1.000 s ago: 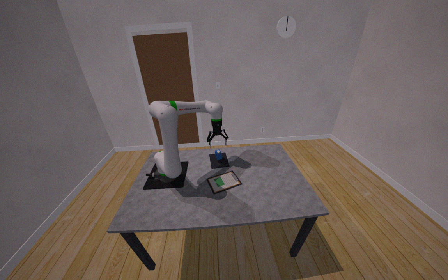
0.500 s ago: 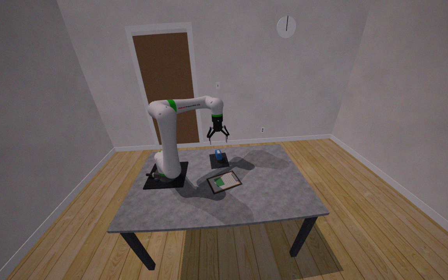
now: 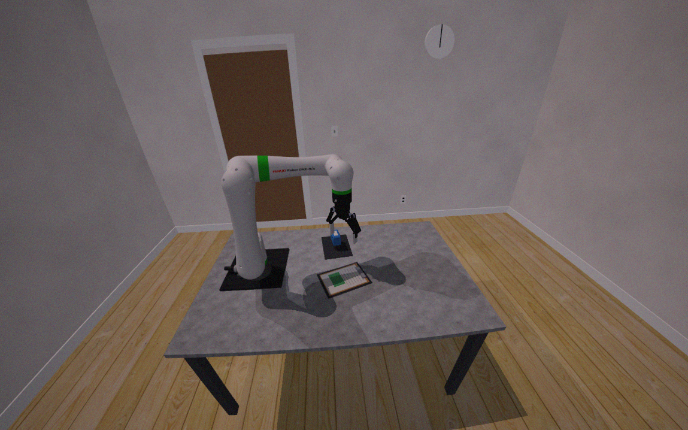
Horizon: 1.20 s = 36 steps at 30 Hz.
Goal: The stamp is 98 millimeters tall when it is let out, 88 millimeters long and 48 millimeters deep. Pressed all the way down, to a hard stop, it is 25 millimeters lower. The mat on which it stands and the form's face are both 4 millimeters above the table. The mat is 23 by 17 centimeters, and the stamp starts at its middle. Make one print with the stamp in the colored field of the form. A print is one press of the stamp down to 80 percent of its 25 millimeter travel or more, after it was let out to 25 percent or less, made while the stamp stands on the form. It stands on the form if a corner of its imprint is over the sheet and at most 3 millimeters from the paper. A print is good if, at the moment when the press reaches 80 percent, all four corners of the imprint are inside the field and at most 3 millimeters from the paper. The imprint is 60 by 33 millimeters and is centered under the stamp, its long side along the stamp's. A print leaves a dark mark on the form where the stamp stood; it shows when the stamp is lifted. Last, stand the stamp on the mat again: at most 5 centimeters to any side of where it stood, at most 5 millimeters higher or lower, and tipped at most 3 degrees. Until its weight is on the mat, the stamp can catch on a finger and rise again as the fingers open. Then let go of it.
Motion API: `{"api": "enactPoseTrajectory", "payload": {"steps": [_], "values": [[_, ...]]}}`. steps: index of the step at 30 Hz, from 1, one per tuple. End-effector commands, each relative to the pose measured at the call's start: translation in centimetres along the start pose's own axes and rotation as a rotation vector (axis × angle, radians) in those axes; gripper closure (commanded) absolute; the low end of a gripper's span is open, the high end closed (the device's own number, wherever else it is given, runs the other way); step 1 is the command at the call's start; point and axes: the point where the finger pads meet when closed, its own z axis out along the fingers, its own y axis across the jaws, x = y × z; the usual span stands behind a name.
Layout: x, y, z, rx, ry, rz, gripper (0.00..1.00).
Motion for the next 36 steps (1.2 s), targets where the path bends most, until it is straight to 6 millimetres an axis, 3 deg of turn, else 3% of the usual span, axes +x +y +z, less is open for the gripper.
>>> {"api": "enactPoseTrajectory", "payload": {"steps": [1,3,5,7,8,10,12,36], "values": [[4.8,-5.1,0.1,0.000,0.000,0.279,0.00],[6.4,-6.8,0.2,0.001,-0.001,0.395,0.00],[6.2,-6.9,2.0,0.001,-0.001,0.513,0.00],[6.2,-6.9,2.0,0.001,-0.001,0.513,0.00],[6.1,-6.9,3.6,0.000,0.000,0.629,0.00],[6.1,-6.9,7.1,0.000,0.000,0.630,0.00],[6.2,-6.8,8.9,0.000,0.000,0.630,0.00],[6.2,-6.8,9.0,0.000,0.000,0.630,0.00]]}}
